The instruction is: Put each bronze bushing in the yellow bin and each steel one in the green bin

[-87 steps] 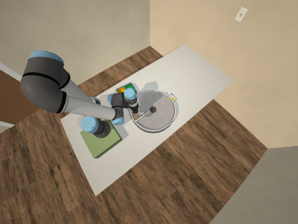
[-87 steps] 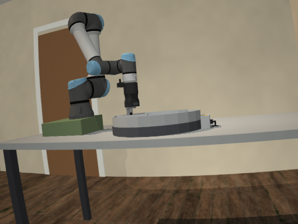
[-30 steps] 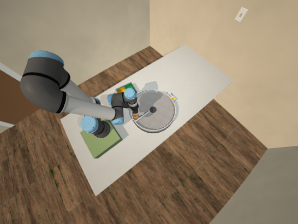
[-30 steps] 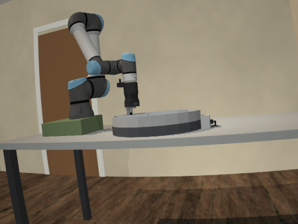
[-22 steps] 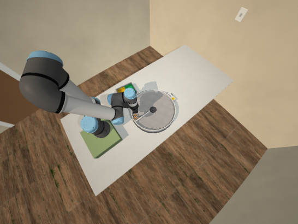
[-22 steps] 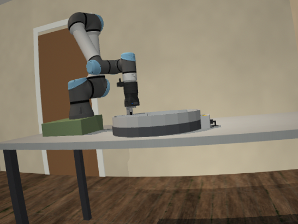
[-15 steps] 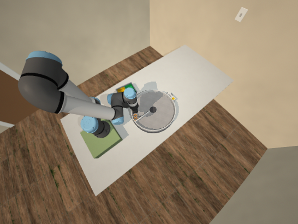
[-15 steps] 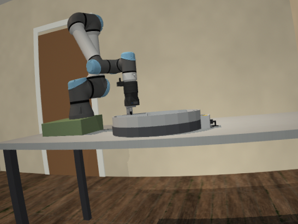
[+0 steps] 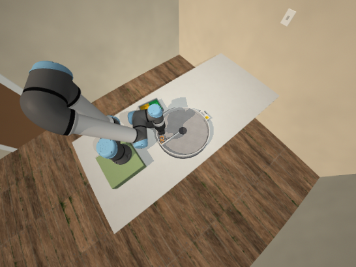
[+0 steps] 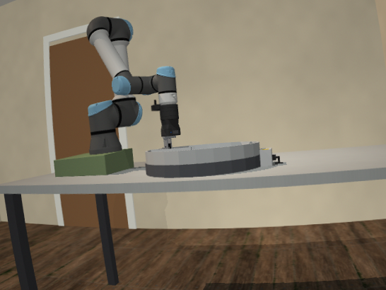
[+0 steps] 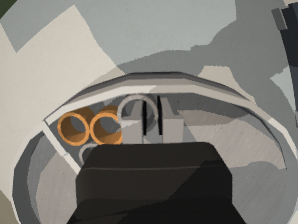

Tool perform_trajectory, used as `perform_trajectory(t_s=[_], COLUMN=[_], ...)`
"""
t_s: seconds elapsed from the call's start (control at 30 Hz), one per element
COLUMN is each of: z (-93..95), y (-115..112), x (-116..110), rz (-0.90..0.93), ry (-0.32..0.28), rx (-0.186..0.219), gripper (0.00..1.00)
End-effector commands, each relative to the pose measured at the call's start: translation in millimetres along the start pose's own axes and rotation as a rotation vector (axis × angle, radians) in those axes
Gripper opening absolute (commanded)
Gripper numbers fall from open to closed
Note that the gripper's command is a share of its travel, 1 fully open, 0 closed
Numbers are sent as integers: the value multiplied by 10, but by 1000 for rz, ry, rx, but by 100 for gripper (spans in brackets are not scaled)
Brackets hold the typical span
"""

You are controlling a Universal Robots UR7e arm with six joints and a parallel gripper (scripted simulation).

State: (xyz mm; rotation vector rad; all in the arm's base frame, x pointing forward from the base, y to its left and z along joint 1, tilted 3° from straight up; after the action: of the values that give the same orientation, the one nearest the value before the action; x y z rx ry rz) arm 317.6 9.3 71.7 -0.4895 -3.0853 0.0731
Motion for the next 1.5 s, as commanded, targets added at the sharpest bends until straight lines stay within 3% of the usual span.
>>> perform_trajectory(t_s=[0.0,1.47], z=[-21,-147], y=[0,0], x=[-3,-3], rz=[0,0], ry=[-1,-1], rx=[0,0], gripper=[0,0])
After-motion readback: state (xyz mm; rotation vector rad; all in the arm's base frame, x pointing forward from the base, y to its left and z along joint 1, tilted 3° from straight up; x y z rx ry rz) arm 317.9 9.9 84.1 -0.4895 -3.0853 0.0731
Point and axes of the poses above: the point where the finger pads meet when closed, its own z axis out along the fingers, its own y axis across the jaws, x = y × z, the point moved 8 cm from there along -z, back along the fingers, and after that the axes turned 5 degrees about -z, right-handed, at the moved point
